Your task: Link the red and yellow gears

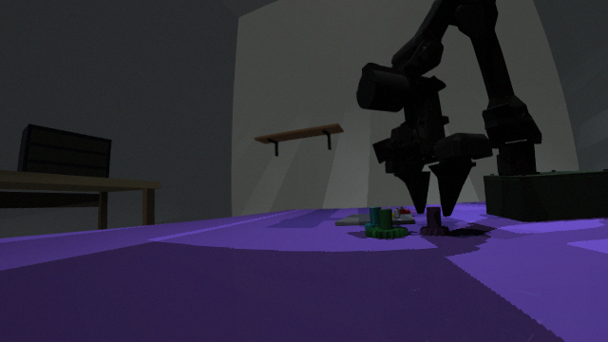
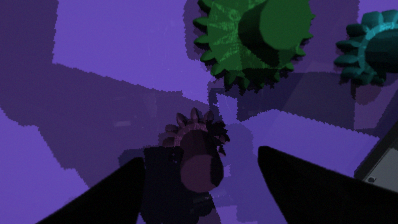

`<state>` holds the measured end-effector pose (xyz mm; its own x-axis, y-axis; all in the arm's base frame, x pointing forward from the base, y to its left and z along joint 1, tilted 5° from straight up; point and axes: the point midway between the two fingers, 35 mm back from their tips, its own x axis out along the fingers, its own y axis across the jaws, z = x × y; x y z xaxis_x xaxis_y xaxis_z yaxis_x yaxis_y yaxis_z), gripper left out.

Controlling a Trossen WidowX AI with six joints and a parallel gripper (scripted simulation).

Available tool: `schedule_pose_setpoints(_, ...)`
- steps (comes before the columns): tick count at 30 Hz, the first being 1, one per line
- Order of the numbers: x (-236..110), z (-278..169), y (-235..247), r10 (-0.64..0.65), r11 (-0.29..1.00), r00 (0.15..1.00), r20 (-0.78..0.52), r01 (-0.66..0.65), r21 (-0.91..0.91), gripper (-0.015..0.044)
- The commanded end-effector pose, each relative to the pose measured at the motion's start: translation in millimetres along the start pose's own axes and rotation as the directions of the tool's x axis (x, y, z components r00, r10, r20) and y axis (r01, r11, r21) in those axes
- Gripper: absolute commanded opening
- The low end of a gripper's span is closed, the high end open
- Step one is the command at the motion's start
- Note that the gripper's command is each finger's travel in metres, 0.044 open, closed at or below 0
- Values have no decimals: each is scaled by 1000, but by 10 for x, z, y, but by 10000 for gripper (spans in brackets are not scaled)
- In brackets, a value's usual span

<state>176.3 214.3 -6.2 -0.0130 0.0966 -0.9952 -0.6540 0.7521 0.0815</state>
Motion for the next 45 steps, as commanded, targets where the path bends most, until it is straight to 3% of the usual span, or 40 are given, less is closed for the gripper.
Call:
schedule_pose_setpoints(1, 8, -7, 8, 5, 1000, 1000, -2, -5, 4, 204)
schedule_pose_setpoints(5, 8, -7, 8, 5, 1000, 1000, -2, -5, 4, 99)
schedule_pose_setpoints(13, 8, -7, 8, 5, 1000, 1000, -2, -5, 4, 45)
schedule_pose_setpoints(15, 4, -5, 8, 5, 1000, 1000, -2, -5, 4, 0)
schedule_pose_setpoints(45, -756, 140, 27, 5, 1000, 1000, 0, -5, 3, 0)
